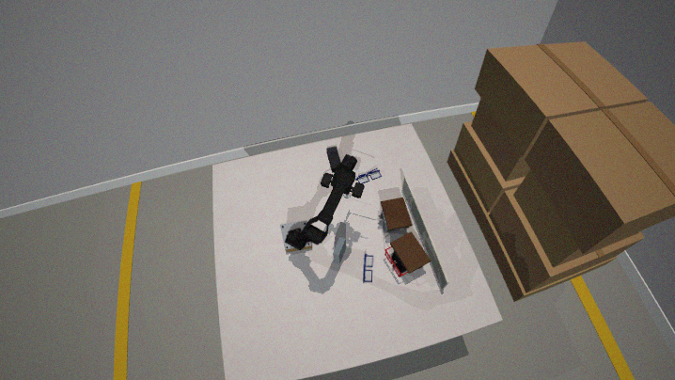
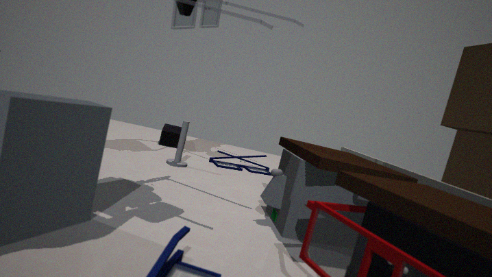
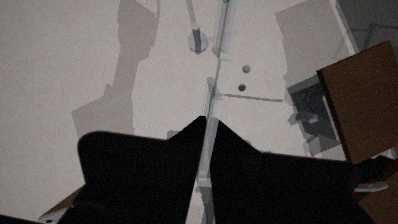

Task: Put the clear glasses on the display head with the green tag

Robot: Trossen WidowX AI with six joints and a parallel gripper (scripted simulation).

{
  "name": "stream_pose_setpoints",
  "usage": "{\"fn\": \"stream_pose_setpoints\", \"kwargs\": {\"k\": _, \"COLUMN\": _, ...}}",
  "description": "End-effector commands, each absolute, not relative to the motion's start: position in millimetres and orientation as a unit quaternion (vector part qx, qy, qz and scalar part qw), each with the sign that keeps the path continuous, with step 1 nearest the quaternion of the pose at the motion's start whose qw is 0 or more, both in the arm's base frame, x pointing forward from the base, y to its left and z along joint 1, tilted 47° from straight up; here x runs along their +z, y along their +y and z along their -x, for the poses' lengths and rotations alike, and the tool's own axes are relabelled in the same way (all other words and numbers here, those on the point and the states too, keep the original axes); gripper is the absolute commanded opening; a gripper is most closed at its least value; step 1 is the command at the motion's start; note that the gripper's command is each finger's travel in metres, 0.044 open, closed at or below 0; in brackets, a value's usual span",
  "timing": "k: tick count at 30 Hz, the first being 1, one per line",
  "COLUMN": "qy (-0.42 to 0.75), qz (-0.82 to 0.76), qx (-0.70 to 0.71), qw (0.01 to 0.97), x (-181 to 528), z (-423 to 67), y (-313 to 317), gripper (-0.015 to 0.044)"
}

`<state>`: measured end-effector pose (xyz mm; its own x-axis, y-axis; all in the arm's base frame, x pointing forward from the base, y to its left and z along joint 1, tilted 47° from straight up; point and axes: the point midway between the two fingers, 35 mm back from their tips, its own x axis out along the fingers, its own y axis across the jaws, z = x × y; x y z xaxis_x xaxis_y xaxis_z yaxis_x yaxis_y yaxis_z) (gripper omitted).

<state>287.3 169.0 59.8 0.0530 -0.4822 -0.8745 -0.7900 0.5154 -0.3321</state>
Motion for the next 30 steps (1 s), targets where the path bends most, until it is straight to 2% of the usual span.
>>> {"fn": "stream_pose_setpoints", "kwargs": {"k": 1, "qy": 0.658, "qz": 0.494, "qx": 0.167, "qw": 0.543, "x": 78.8, "z": -285.8, "y": 157.8, "gripper": 0.0000}}
{"fn": "stream_pose_setpoints", "kwargs": {"k": 30, "qy": 0.534, "qz": 0.625, "qx": 0.309, "qw": 0.479, "x": 177.5, "z": -253.0, "y": 80.7, "gripper": 0.0000}}
